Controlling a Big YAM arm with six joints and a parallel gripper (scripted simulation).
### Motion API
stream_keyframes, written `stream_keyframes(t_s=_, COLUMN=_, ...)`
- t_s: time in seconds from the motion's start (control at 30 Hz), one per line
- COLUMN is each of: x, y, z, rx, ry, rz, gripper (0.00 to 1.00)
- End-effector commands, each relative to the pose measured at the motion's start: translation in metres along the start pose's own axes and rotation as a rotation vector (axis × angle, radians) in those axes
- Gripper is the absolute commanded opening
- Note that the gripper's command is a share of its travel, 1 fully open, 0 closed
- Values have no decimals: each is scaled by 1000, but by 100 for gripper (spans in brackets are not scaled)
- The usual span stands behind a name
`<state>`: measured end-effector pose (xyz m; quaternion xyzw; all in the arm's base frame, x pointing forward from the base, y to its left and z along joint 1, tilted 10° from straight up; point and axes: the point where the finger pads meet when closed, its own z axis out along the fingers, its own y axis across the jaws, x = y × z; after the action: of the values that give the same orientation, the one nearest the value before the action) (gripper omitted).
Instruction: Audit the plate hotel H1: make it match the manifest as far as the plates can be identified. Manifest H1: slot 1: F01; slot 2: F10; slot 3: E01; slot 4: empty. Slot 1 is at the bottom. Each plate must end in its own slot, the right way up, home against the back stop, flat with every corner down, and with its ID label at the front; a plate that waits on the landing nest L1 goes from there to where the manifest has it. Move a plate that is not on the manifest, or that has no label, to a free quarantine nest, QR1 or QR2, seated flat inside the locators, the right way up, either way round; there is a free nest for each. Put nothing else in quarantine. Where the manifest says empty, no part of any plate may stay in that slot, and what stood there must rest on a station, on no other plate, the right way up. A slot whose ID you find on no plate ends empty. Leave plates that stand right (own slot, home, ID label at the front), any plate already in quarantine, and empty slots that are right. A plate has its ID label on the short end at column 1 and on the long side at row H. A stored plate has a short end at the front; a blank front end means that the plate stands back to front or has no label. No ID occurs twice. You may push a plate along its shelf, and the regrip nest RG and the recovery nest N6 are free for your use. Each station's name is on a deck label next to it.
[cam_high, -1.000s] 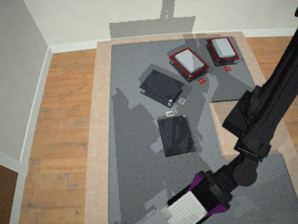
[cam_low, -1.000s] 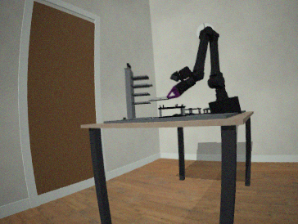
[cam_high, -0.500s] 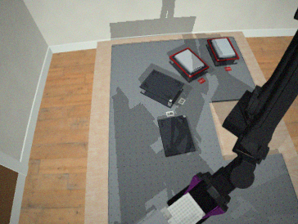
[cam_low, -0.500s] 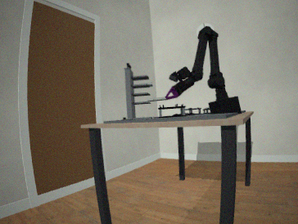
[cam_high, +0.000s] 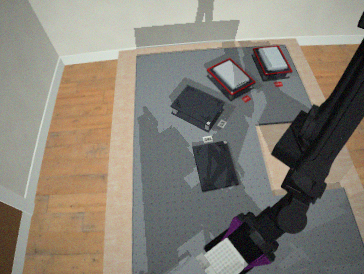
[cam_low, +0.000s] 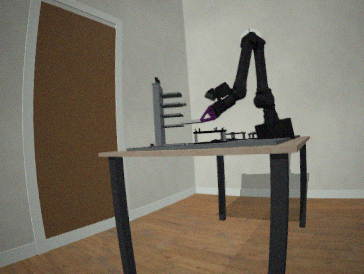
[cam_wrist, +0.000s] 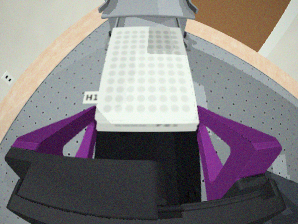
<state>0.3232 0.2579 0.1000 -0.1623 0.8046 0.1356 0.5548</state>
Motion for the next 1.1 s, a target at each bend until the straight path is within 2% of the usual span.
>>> stream_keyframes(t_s=0.0, x=-28, y=2, z=12, rx=1, ry=-64, rz=17, gripper=86)
stream_keyframes(t_s=1.07, x=-31, y=1, z=31, rx=3, ry=-63, rz=16, gripper=86)
